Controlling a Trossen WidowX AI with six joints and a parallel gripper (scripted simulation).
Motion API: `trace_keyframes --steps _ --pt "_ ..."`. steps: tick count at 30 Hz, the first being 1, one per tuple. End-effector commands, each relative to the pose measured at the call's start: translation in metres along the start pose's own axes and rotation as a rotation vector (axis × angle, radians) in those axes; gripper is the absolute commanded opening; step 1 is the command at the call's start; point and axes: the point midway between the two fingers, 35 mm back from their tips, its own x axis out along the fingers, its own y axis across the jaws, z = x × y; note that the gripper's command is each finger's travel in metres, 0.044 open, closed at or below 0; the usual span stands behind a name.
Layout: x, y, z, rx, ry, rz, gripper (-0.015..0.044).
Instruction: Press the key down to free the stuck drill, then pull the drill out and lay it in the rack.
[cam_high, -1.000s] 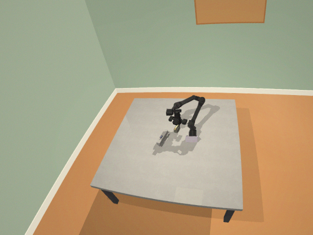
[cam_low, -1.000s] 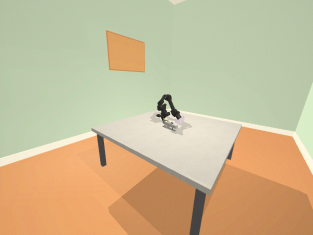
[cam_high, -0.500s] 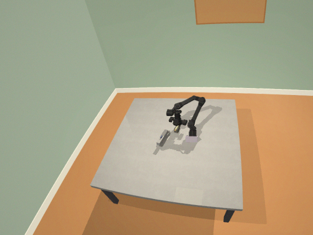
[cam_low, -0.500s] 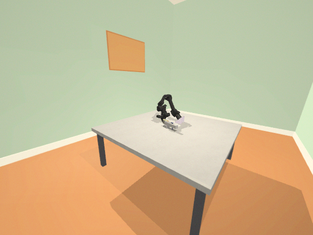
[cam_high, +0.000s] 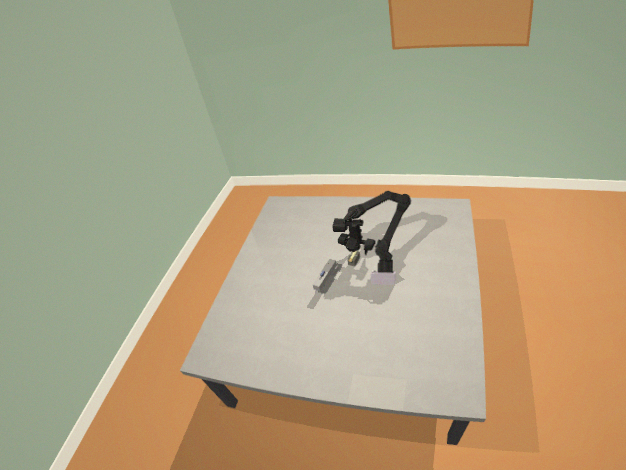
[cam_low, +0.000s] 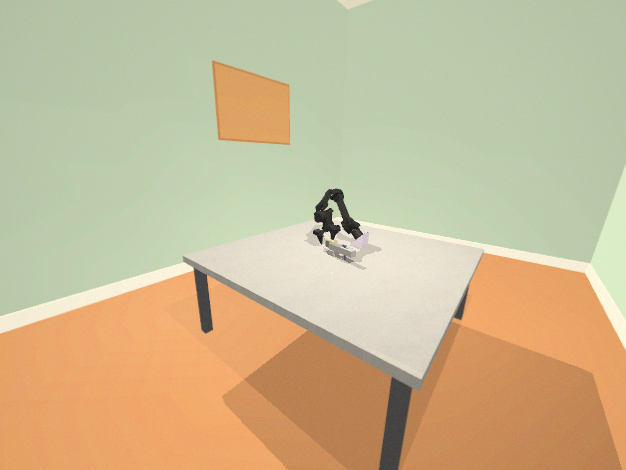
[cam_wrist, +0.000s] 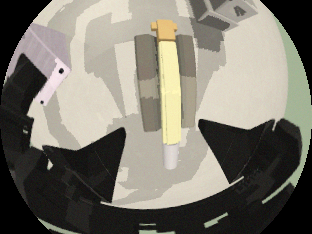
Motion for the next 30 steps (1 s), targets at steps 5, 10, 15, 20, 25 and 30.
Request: trace_keyframes --steps 5,10,15,20,25,30 --pt "-0.030 0.000 0.001 0.006 0.003 -0.009 0.0440" --pt "-0.050 0.000 0.001 0.006 0.003 -0.008 0.0440" --pt "-0.070 -0.001 0.001 0.005 0.003 -0.008 0.0440" --pt "-0.070 -0.001 0.025 -0.046 -0.068 -0.035 0.0440" --pt "-0.090 0.013 0.108 -0.242 -0.304 -0.106 0.0440" --pt "-0.113 0.050 0.172 -0.451 -0.482 -0.168 0.0440"
